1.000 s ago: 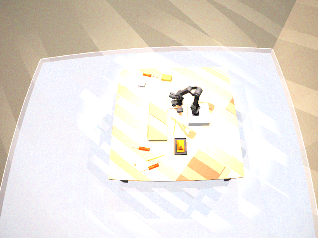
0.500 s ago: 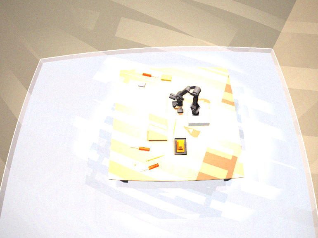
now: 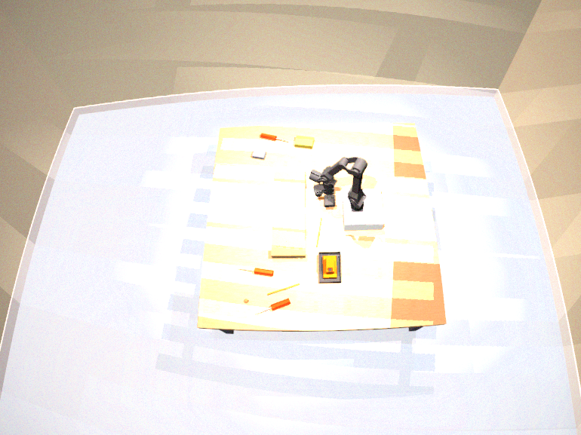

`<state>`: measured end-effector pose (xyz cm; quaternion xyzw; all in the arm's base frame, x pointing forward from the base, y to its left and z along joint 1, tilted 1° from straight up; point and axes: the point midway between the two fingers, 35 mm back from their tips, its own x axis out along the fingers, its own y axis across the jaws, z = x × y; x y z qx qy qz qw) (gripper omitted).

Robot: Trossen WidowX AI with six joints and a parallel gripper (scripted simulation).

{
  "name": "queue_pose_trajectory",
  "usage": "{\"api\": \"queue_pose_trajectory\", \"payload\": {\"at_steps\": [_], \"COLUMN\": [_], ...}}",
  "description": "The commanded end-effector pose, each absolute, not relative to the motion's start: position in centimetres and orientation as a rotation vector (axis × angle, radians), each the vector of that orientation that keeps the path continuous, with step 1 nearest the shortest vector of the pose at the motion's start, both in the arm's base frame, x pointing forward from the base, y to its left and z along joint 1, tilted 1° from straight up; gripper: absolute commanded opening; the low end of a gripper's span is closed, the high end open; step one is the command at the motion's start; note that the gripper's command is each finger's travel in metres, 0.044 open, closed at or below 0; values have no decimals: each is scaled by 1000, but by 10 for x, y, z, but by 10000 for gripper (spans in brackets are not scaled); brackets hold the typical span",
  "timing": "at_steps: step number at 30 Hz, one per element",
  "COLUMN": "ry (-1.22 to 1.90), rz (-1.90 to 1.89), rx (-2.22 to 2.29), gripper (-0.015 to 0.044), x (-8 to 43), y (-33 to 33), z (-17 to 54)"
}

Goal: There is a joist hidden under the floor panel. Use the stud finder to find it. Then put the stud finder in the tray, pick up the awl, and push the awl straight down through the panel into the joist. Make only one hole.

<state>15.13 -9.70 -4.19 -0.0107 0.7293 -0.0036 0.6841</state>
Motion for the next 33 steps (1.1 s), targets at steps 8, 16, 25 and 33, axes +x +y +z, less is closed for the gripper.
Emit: {"api": "queue_pose_trajectory", "payload": {"at_steps": [8, 16, 25, 33], "ry": [1635, 1634, 1634, 1542], "rz": [-12, -12, -12, -168], "rx": [-22, -23, -22, 133], "gripper": [0, 0, 0, 0], "x": [157, 160, 151, 162], "y": [-100, -100, -95, -96], "z": [-17, 36, 82, 80]}}
